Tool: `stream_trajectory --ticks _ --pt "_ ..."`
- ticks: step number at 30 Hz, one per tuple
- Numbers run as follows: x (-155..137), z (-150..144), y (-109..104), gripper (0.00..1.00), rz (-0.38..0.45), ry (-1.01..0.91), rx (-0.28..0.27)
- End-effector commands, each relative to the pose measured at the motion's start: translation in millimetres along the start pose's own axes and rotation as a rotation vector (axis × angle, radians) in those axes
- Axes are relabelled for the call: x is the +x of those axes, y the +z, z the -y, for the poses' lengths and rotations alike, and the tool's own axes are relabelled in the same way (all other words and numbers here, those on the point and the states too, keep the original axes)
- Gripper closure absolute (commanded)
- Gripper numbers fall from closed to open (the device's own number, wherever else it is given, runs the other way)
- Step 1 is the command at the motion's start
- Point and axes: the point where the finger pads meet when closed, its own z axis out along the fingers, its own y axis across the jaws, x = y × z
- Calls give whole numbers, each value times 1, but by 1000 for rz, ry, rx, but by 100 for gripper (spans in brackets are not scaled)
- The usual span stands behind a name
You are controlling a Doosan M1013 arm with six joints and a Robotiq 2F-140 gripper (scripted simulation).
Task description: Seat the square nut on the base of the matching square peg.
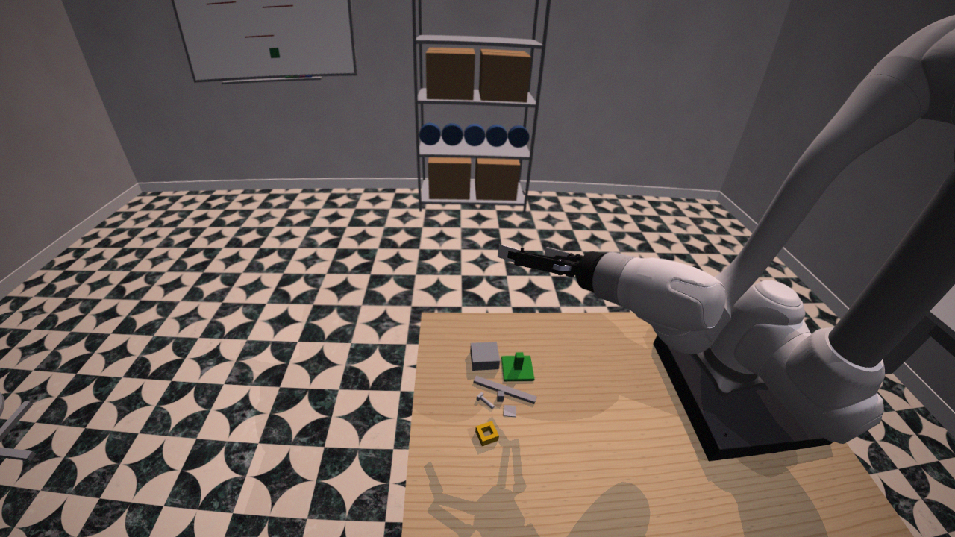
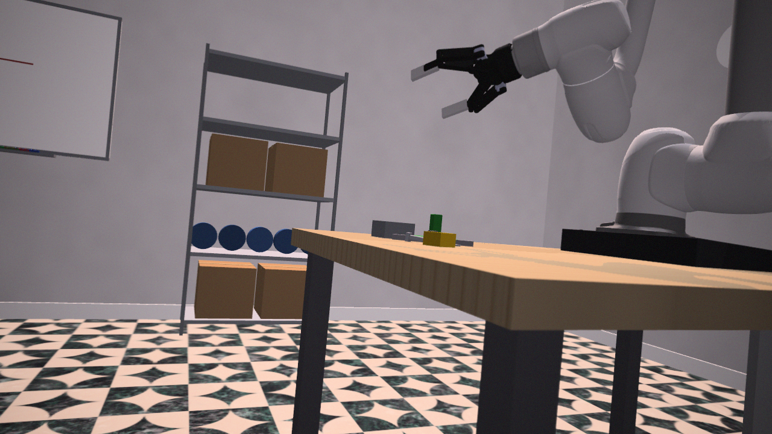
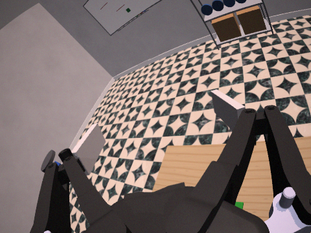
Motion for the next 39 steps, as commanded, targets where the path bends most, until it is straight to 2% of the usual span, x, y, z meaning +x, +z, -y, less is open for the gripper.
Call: stream_trajectory --ticks 1,2,3,10,13,17,19,26,30,34,36,37,39 --pt "0 0 0 0 0 0 0" --pt "0 0 0 0 0 0 0" --pt "0 0 0 60 0 0 0" --pt "-7 -4 3 60 19 33 -33" --pt "-16 -8 7 60 45 78 -78" --pt "-38 -17 11 60 98 174 -171" --pt "-38 -17 11 60 98 174 -171" --pt "-103 -26 10 60 230 431 -417" --pt "-152 -20 -2 60 300 580 -555" --pt "-202 -1 -20 60 364 726 -689" --pt "-202 -1 -20 60 364 726 -689" --pt "-213 6 -24 60 412 828 -791" --pt "-235 20 -34 60 436 887 -844"
